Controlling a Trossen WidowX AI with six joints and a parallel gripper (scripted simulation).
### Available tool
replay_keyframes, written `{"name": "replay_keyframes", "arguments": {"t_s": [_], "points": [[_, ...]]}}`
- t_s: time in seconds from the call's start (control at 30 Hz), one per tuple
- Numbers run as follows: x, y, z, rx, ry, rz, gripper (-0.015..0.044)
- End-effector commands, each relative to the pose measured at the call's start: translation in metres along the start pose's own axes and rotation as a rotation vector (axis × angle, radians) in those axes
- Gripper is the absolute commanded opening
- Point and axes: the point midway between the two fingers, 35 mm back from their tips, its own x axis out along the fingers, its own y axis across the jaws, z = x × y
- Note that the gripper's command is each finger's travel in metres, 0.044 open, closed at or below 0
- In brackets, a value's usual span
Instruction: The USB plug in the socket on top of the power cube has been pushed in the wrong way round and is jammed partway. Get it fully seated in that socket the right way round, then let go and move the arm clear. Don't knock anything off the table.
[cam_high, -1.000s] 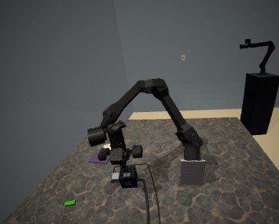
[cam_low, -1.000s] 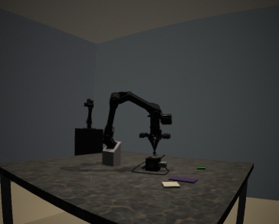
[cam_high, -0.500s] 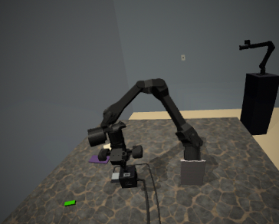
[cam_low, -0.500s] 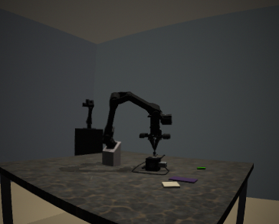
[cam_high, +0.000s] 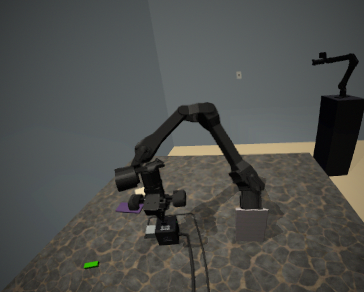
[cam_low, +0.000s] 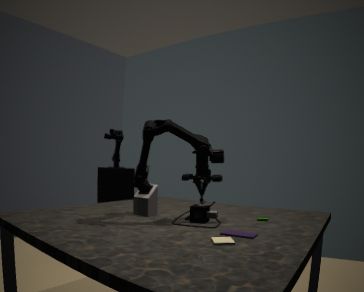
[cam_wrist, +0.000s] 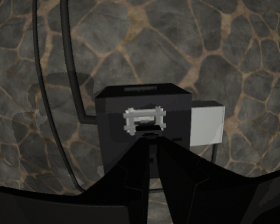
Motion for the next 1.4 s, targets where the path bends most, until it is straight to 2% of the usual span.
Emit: {"name": "replay_keyframes", "arguments": {"t_s": [0.0,1.37], "points": [[0.0007,0.0003,0.0008,-0.004,-0.007,0.001,0.0],[0.0057,0.0003,0.0007,-0.005,-0.008,0.001,0.0]]}}
